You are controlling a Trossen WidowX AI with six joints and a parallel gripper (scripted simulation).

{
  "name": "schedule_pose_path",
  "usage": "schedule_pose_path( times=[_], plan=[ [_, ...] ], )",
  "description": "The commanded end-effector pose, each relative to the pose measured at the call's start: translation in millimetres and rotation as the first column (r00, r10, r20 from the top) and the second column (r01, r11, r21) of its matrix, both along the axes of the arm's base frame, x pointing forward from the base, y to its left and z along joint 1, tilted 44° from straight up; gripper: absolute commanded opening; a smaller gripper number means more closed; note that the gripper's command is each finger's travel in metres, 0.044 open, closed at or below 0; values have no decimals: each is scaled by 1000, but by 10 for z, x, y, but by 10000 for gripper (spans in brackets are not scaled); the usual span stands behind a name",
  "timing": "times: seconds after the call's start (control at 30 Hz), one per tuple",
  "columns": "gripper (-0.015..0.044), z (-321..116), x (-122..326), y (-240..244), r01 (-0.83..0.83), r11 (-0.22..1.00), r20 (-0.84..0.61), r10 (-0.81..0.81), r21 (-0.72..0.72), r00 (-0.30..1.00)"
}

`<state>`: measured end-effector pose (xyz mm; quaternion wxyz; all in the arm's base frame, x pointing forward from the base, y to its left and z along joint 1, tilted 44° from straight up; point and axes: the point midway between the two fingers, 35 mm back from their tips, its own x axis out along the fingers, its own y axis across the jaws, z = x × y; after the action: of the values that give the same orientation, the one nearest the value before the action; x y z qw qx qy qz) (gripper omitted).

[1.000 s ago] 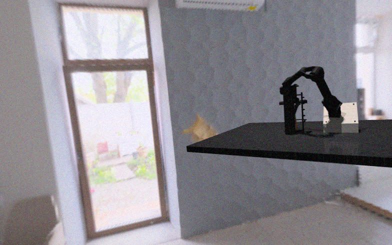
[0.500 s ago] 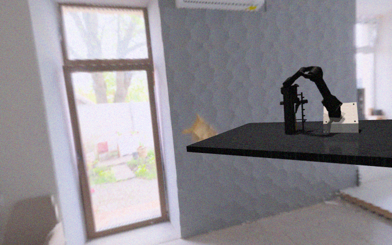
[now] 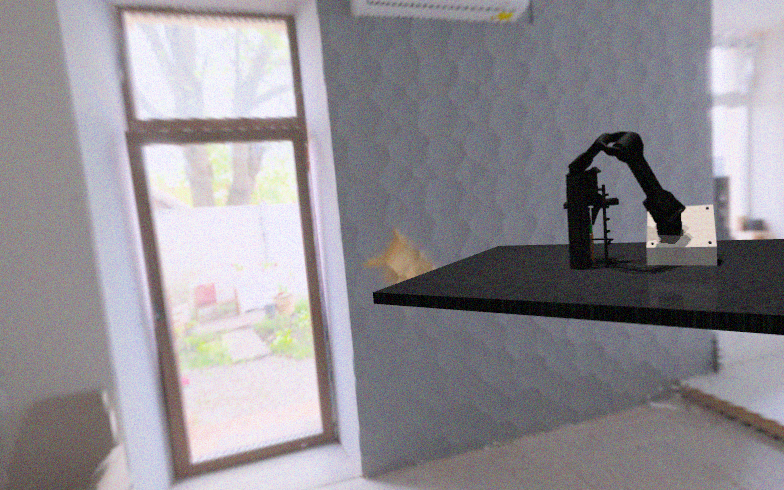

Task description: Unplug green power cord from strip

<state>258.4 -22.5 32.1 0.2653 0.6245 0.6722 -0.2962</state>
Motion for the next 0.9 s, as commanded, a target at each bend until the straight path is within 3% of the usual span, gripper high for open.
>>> schedule_pose_path(
  times=[0.0,0.1,0.87],
  plan=[
    [105,38,16,81,-11,1000,7,10,15,1000],
    [160,38,16,81,-11,1000,7,10,15,1000],
    [160,142,27,48,16,1000,-7,-16,-6,1000]
  ],
)
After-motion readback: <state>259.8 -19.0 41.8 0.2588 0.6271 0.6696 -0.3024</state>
